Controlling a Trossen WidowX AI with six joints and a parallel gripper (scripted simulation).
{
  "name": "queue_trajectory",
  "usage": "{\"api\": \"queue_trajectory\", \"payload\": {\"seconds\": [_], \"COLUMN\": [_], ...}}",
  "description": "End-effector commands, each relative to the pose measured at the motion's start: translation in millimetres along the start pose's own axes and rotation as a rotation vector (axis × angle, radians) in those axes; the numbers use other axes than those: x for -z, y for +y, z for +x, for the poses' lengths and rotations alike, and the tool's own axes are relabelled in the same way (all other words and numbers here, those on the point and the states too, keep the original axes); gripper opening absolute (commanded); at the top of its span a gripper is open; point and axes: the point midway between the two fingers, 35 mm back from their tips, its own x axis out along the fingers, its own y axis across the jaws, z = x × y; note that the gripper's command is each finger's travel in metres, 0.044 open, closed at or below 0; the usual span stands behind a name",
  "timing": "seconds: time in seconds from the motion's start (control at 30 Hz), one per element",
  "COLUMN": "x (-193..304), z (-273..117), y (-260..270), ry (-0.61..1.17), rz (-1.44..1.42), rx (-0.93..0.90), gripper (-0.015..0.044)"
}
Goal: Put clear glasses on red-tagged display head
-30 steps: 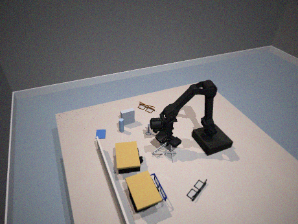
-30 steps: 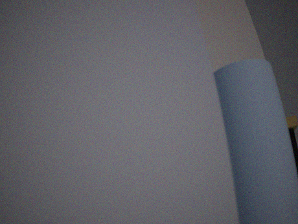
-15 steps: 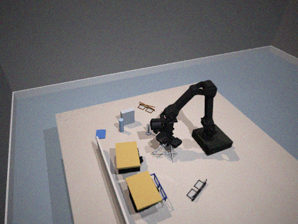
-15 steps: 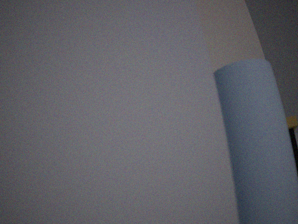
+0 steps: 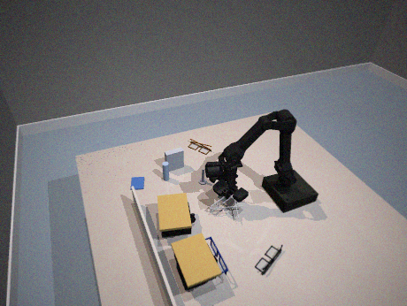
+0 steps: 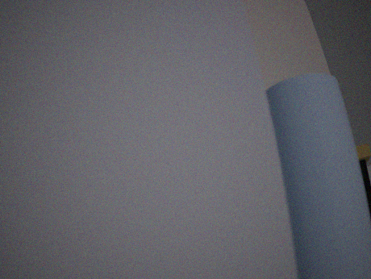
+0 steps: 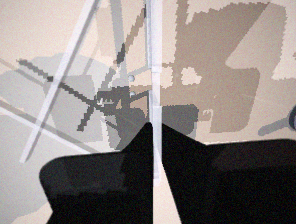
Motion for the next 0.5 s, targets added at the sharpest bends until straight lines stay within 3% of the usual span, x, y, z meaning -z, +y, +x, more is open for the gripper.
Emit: {"api": "queue_trajectory", "payload": {"seconds": [0.0, 0.17, 0.47], "x": [-0.1, -1.8, -4.2], "z": [-0.1, -10.2, -67.0], "y": [-0.1, -1.0, -1.6], "ry": [0.0, 0.0, 0.001], "rz": [-0.001, -0.001, 0.001], "rx": [0.0, 0.001, 0.002], "gripper": [0.0, 0.0, 0.0]}}
